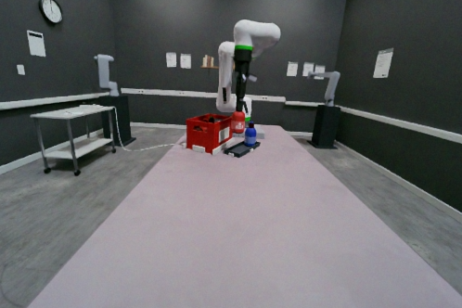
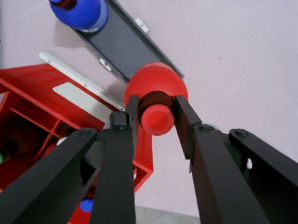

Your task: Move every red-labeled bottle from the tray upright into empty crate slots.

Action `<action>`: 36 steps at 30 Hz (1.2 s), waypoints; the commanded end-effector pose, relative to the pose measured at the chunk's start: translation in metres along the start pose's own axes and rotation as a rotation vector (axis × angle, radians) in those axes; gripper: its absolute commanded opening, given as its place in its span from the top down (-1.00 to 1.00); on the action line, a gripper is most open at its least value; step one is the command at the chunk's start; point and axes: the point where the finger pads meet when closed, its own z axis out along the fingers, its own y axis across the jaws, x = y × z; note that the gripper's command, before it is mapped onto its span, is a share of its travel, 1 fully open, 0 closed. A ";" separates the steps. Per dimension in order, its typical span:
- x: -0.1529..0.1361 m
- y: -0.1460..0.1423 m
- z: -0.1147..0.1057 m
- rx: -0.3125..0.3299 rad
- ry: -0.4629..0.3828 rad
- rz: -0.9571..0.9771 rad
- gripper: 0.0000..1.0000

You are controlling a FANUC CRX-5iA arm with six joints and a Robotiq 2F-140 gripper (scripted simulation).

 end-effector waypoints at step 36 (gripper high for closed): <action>0.000 0.000 -0.033 -0.002 -0.001 0.000 0.80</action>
